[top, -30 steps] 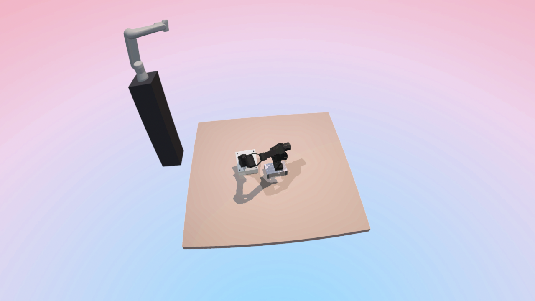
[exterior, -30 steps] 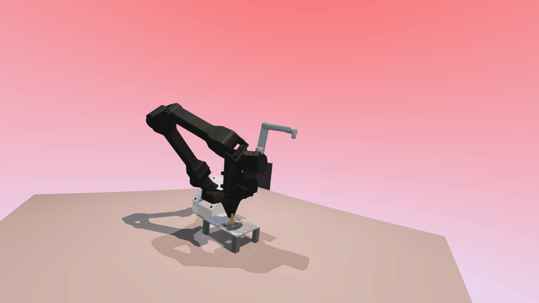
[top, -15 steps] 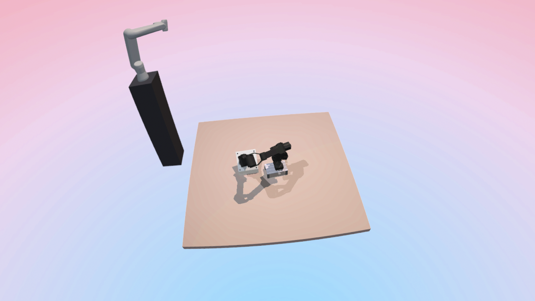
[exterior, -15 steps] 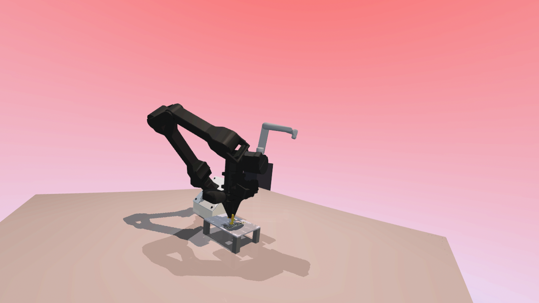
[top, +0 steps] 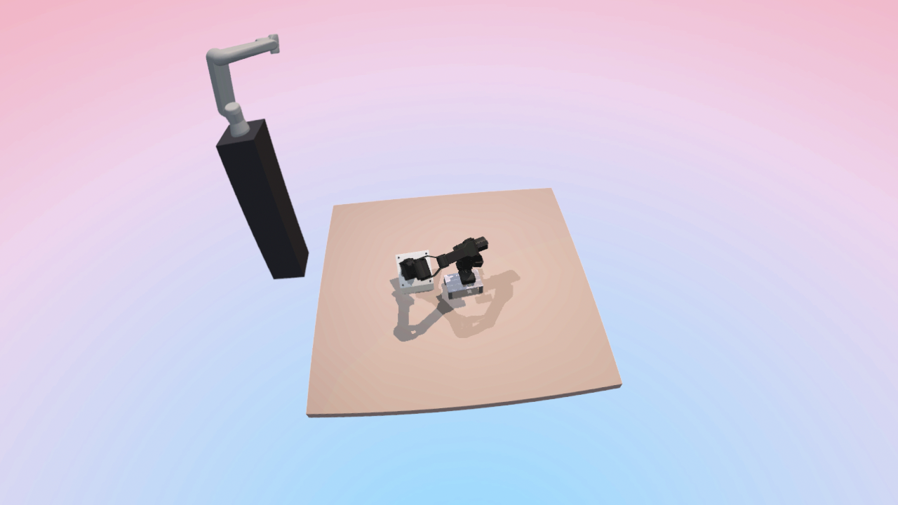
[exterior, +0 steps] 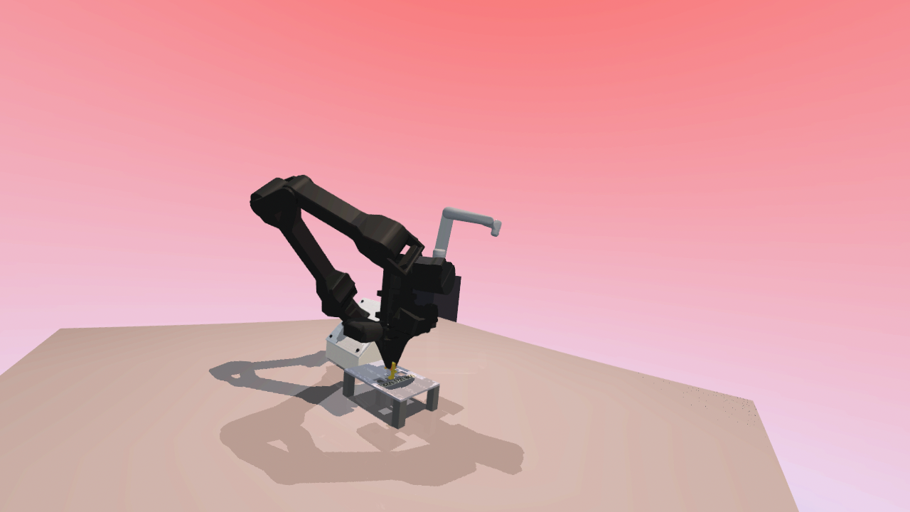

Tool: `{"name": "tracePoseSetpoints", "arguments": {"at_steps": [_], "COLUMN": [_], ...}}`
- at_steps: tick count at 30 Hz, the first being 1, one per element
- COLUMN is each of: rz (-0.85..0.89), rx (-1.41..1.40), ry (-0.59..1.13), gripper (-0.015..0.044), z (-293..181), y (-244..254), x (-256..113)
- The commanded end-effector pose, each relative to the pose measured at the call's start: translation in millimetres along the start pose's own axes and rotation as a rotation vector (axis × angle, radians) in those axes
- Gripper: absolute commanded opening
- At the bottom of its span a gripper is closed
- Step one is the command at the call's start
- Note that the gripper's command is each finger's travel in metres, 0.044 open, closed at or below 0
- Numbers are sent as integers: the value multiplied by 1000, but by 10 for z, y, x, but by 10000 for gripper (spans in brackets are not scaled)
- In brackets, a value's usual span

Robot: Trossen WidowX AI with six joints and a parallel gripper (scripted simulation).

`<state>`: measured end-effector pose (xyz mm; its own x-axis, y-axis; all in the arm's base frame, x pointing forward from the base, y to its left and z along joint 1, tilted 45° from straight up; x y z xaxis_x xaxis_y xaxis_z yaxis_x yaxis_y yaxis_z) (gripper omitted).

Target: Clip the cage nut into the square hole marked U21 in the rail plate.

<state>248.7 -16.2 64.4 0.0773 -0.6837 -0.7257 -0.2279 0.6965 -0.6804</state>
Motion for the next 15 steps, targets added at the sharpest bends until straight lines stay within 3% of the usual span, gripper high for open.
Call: {"name": "tracePoseSetpoints", "arguments": {"at_steps": [1, 15], "rz": [-10, -24], "rx": [-1, -1], "ry": [5, 6], "gripper": [24, 24], "z": [-9, -10], "y": [5, 31], "x": [8, 12]}}
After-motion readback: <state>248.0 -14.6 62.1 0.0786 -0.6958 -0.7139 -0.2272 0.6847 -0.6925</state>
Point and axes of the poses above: the point midway between the two fingers, 35 mm back from their tips, its own x axis out along the fingers, its own y axis across the jaws, z = x × y, the point moved 1 cm from there along -x, back along the fingers, and after that the axes turned 6 degrees about -x, right-handed, at the moved point
